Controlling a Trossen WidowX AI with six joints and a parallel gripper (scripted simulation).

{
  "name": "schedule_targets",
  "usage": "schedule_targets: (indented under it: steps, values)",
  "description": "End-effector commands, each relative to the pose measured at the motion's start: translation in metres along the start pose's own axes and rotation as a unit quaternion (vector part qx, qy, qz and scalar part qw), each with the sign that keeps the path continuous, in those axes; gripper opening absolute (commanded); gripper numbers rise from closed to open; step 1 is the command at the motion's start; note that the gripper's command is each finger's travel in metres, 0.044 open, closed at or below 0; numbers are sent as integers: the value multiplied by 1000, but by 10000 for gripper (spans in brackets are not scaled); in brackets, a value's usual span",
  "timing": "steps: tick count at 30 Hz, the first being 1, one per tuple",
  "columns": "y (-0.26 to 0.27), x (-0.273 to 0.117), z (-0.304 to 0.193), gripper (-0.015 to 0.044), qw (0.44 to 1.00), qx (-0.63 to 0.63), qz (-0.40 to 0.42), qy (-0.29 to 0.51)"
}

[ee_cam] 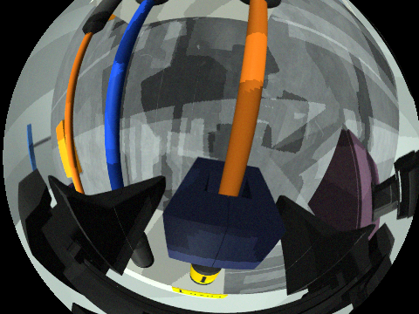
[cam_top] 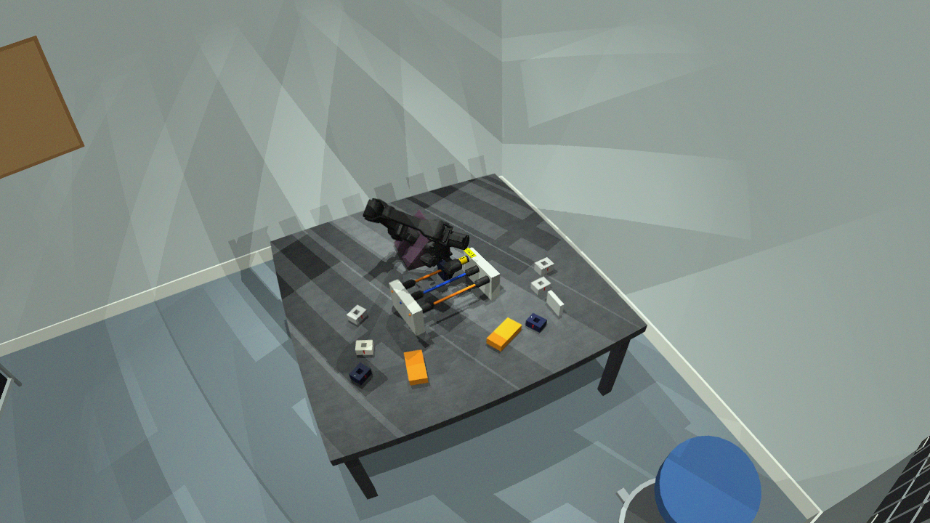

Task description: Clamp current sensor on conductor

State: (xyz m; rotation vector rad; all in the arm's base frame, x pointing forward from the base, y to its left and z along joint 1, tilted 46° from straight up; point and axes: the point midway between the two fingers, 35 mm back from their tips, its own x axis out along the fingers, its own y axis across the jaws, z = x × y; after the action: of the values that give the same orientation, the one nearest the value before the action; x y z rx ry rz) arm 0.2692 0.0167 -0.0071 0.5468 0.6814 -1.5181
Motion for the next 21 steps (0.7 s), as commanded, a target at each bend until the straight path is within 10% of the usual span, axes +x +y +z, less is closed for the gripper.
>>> schedule_targets:
  steps: [1, 21]
  values:
    - [0, 0, 0, 440, 1000, 1, 0, 0]
    - [-1, -100, 3, 440, 1000, 2, 0, 3]
